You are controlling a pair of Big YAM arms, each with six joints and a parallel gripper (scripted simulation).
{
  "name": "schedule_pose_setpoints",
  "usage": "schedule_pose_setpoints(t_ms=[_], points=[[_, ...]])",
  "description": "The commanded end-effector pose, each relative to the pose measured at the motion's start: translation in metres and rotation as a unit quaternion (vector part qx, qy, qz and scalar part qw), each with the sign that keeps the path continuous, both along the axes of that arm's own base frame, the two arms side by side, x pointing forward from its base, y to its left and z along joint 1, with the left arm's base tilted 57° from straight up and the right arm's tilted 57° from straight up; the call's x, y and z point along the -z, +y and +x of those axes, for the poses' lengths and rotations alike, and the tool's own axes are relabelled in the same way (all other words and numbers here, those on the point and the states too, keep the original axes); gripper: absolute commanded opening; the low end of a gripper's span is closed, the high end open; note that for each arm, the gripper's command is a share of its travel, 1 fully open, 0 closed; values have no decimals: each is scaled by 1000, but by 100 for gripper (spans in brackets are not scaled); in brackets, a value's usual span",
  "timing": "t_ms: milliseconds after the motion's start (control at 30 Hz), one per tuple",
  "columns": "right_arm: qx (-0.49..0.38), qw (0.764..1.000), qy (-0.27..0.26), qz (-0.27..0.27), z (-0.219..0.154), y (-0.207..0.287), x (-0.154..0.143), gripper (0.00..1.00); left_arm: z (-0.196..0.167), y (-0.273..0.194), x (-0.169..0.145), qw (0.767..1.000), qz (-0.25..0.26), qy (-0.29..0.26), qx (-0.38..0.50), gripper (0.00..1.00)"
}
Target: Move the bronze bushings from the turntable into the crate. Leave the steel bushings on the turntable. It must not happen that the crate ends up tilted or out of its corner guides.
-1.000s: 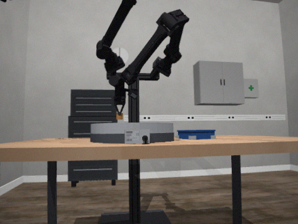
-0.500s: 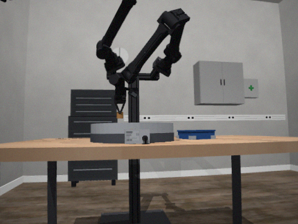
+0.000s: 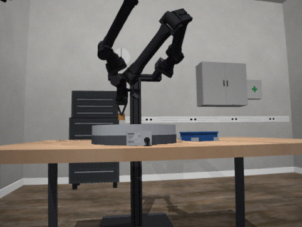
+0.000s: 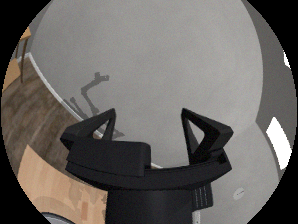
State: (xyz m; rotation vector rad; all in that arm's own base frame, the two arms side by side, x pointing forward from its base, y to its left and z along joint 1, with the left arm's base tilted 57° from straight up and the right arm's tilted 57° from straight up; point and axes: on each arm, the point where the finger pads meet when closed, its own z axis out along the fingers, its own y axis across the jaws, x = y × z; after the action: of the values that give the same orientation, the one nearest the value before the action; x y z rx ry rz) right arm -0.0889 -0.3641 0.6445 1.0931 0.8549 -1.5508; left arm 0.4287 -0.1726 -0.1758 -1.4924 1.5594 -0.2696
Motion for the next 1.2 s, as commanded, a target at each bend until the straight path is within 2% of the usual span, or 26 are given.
schedule_pose_setpoints(t_ms=[0,633,1033,1167], points=[[9,1000,8,-26,-3,16,-30,100,1,-4,-9,1000,-5,-7,1,0],[9,1000,8,-26,-3,16,-30,100,-1,15,-13,1000,0,-1,-3,0],[9,1000,8,-26,-3,16,-30,100,-3,61,-50,1000,2,0,-3,0],[9,1000,8,-26,-3,16,-30,100,-3,92,-75,1000,2,1,-3,0]])
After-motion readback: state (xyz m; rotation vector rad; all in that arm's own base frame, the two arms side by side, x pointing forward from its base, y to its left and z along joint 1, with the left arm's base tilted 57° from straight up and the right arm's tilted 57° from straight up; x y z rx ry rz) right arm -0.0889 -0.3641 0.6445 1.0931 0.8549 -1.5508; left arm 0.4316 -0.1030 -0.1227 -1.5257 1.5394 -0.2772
